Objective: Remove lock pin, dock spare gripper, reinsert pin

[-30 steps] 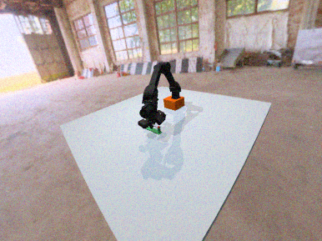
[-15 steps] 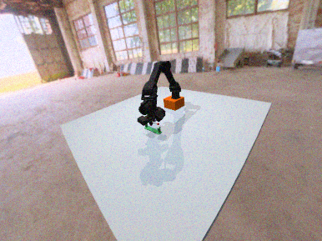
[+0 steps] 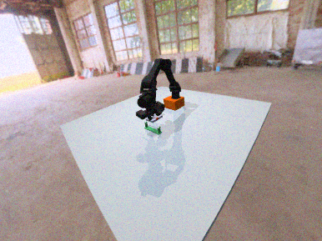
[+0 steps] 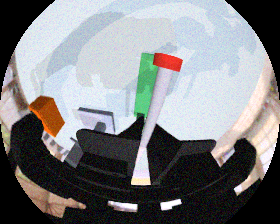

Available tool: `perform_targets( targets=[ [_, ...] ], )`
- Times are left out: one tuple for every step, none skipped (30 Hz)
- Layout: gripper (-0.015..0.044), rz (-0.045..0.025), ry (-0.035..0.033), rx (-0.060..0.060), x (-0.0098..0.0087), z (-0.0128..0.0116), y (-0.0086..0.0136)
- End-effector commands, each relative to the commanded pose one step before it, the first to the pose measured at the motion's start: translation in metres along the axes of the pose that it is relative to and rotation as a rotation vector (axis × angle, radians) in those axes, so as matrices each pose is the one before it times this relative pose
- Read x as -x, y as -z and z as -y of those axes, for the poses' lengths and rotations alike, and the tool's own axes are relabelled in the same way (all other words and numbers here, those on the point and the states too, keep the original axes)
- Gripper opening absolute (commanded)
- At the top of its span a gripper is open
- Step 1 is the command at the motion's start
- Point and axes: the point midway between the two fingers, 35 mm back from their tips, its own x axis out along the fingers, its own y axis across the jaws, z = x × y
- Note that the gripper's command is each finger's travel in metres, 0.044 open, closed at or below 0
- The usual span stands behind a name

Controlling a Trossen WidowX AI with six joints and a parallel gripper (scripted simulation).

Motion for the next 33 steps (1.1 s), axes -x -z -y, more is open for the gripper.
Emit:
perform_targets(
  targets=[
    [0.0, 0.00046, 0.00178, 0.0, -0.00028, 0.00036, -0.0002],
    [0.0, 0.0, 0.0, 0.0, 0.0, 0.0, 0.0],
    [0.0, 0.0, 0.0, 0.0, 0.0, 0.0, 0.0],
    [0.0, 0.0, 0.0, 0.0, 0.0, 0.0, 0.0],
    [0.0, 0.0, 0.0, 0.0, 0.0, 0.0, 0.0],
    [0.0007, -0.00052, -0.00183, 0.0, 0.00044, -0.00082, 0.00014],
    [0.0, 0.00008, -0.00012, 0.0, 0.00055, -0.00134, -0.00021],
    [0.0, 0.00013, -0.0002, 0.0, 0.0009, -0.00225, -0.00034],
    [0.0, 0.00016, -0.00024, 0.0, 0.00106, -0.00271, -0.00039],
    [0.0, 0.00015, -0.00024, 0.0, 0.00103, -0.00273, -0.00038],
    [0.0, 0.00015, -0.00025, 0.0, 0.00101, -0.00275, -0.00036],
    [0.0, 0.00014, -0.00025, 0.0, 0.00098, -0.00276, -0.00034],
    [0.0, 0.00014, -0.00025, 0.0, 0.00095, -0.00278, -0.00032],
    [0.0, 0.00013, -0.00025, 0.0, 0.00093, -0.00279, -0.00031],
    [0.0, 0.00013, -0.00026, 0.0, 0.0009, -0.00281, -0.00029],
    [0.0, 0.00012, -0.00026, 0.0, 0.00087, -0.00282, -0.00027],
    [0.0, 0.00012, -0.00026, 0.0, 0.00084, -0.00283, -0.00025],
    [0.0, 0.00011, -0.00026, 0.0, 0.00082, -0.00285, -0.00024],
    [0.0, 0.00011, -0.00026, 0.0, 0.00079, -0.00286, -0.00022],
    [0.0, 0.0001, -0.00027, 0.0, 0.00076, -0.00287, -0.0002],
    [0.0, 0.0001, -0.00027, 0.0, 0.00073, -0.00288, -0.00018],
    [0.0, 0.00009, -0.00027, 0.0, 0.00071, -0.0029, -0.00017],
    [0.0, 0.00008, -0.00027, 0.0, 0.00068, -0.00291, -0.00015],
    [0.0, 0.00008, -0.00027, 0.0, 0.00065, -0.00292, -0.00013],
    [0.0, 0.00007, -0.00028, 0.0, 0.00062, -0.00293, -0.00011],
    [0.0, 0.00019, -0.00039, 0.0001, 0.0006, -0.0029, -0.00013],
    [0.0, 0.00018, -0.00039, 0.0001, 0.00057, -0.00291, -0.00011],
    [0.0, 0.00017, -0.00039, 0.0001, 0.00055, -0.00292, -0.0001],
    [0.0, 0.00017, -0.00039, 0.0001, 0.00052, -0.00293, -0.00008],
    [0.0, 0.00016, -0.0004, 0.0001, 0.00049, -0.00294, -0.00006],
    [0.0, 0.00016, -0.0004, 0.0001, 0.00046, -0.00295, -0.00005],
    [0.0, 0.00015, -0.0004, 0.0001, 0.00043, -0.00296, -0.00003],
    [0.0, 0.00014, -0.0004, 0.0001, 0.00041, -0.00296, -0.00001]
  ],
)
